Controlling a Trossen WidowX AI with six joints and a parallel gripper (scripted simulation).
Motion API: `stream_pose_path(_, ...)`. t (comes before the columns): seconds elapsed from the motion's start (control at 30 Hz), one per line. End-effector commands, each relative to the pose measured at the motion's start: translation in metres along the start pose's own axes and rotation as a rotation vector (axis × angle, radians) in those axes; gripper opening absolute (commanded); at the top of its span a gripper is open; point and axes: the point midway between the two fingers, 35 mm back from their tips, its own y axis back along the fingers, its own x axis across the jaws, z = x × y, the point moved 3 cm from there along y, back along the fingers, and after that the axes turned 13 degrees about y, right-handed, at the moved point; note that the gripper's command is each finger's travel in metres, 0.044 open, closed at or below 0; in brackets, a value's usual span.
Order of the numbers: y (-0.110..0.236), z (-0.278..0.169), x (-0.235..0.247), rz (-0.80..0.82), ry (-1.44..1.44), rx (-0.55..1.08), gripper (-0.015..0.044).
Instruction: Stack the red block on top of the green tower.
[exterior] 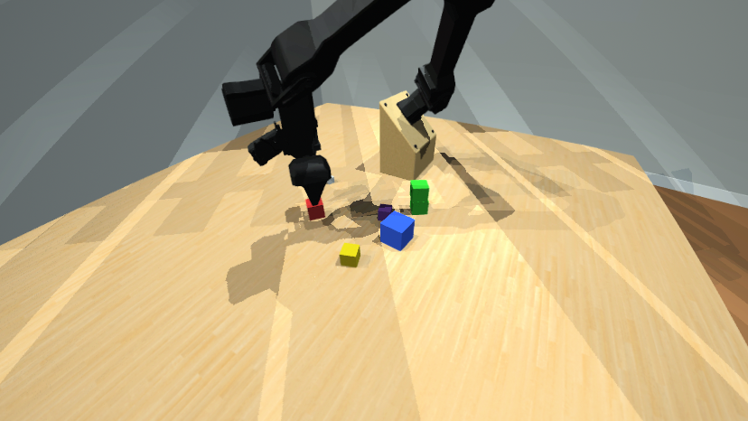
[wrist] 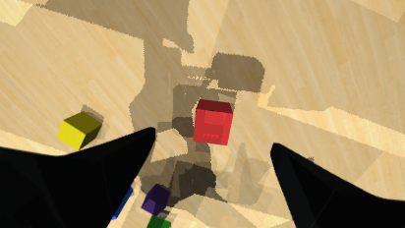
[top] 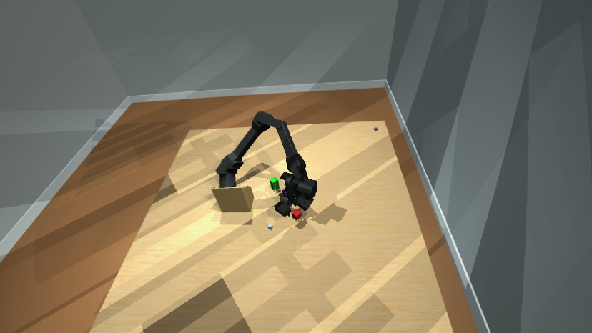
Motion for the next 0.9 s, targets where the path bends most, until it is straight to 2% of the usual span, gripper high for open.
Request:
stream_pose_path(0.0, -0.008, -0.002, 0.000, 0.004, -0.007, 0.006, 0.0440)
stream_pose_path(0.87, -0.046, -0.002, 0.001, 0.005, -0.007, 0.007, 0.0440)
